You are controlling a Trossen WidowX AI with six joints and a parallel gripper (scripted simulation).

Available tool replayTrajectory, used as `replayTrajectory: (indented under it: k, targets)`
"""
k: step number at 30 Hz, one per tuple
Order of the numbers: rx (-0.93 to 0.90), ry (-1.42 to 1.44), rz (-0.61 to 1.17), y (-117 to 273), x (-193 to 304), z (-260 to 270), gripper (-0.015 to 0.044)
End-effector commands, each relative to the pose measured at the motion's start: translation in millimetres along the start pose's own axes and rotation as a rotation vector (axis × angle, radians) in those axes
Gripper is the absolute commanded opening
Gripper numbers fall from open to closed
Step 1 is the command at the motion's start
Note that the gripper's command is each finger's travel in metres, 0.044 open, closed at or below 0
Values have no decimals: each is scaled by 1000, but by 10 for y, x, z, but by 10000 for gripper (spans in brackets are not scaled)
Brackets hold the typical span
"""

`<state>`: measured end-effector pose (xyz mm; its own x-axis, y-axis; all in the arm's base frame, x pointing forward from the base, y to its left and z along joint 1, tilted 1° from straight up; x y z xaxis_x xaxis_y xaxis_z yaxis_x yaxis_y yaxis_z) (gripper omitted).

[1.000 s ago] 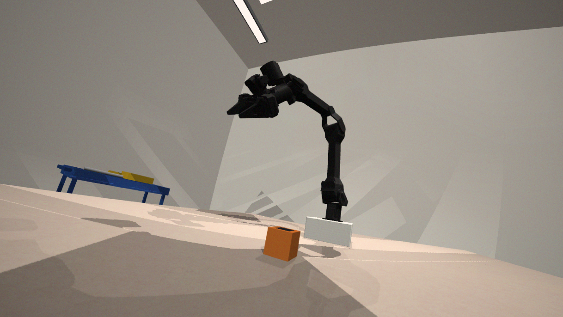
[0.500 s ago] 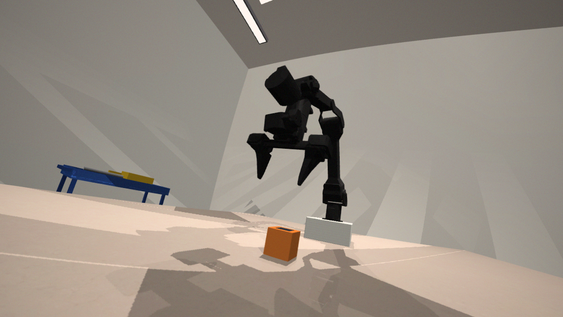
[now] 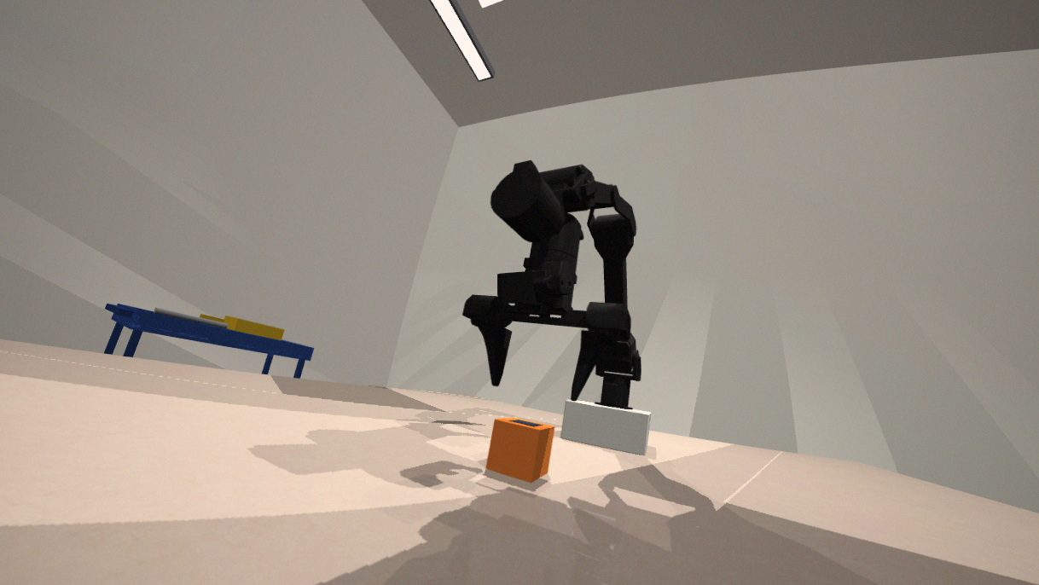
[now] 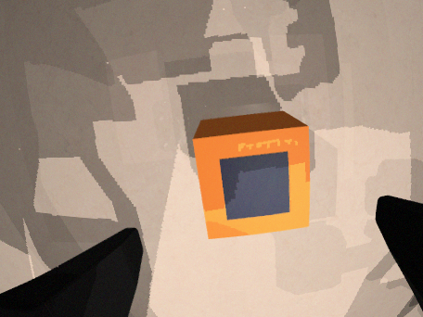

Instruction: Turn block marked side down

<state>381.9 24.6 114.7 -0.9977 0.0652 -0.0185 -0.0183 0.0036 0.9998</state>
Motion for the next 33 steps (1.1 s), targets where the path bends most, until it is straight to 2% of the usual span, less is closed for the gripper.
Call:
replayTrajectory:
  k: [1, 32, 33]
  targets:
    - [-7, -3, -6, -76, -5, 4, 440]
    - [-7, -3, -6, -549, -6, -3, 440]
    - [-7, -3, -6, -549, -6, -3, 414]
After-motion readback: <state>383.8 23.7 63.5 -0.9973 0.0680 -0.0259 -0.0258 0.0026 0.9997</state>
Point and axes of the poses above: the point midway between the two fingers, 35 mm back from their tips, its own y axis back along the fingers, its own z axis across the jaws, x = y × z, the point moved 6 cm from there along y, back along the fingers, and after that the axes turned 14 degrees about -y, right-handed, at the moved point
